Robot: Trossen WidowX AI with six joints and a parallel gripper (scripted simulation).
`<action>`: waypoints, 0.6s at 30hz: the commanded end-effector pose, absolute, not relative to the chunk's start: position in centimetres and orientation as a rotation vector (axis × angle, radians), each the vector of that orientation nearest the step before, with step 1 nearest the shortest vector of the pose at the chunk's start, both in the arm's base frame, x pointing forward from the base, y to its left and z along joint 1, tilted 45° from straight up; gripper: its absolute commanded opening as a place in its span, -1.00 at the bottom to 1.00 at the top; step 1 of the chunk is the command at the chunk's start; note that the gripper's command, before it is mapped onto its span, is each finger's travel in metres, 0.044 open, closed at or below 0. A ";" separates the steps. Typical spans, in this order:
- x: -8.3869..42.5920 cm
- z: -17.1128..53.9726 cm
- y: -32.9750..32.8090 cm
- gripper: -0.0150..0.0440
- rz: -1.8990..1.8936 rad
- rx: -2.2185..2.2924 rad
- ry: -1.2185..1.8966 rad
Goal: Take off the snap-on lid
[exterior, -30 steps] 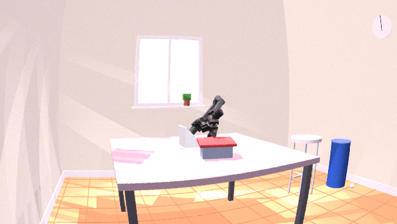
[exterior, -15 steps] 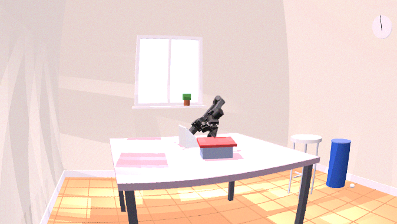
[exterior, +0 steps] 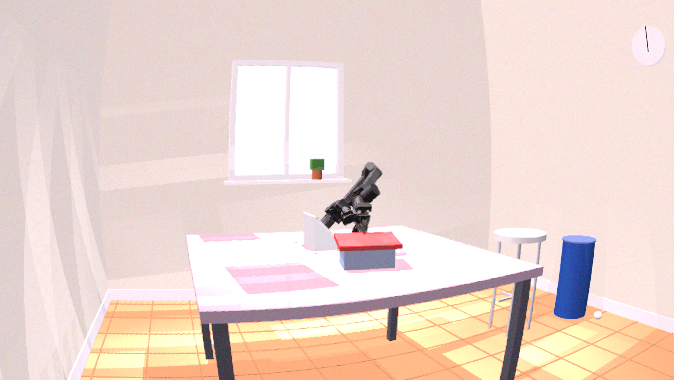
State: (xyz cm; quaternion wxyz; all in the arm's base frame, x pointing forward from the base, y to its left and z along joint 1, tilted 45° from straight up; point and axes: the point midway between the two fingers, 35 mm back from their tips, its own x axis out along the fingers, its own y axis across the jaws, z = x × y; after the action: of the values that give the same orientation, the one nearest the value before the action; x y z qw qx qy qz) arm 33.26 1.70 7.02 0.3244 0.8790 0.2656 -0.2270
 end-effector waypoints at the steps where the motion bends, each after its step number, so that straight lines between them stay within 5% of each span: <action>1: 33.3 7.0 1.7 -0.49 -0.595 2.305 0.697; 18: 33.4 7.0 1.7 -0.49 -0.595 2.305 0.697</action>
State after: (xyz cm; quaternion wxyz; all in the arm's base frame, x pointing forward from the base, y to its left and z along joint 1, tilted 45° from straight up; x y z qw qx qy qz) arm 33.40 1.68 7.00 0.3244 0.8791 0.2655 -0.2269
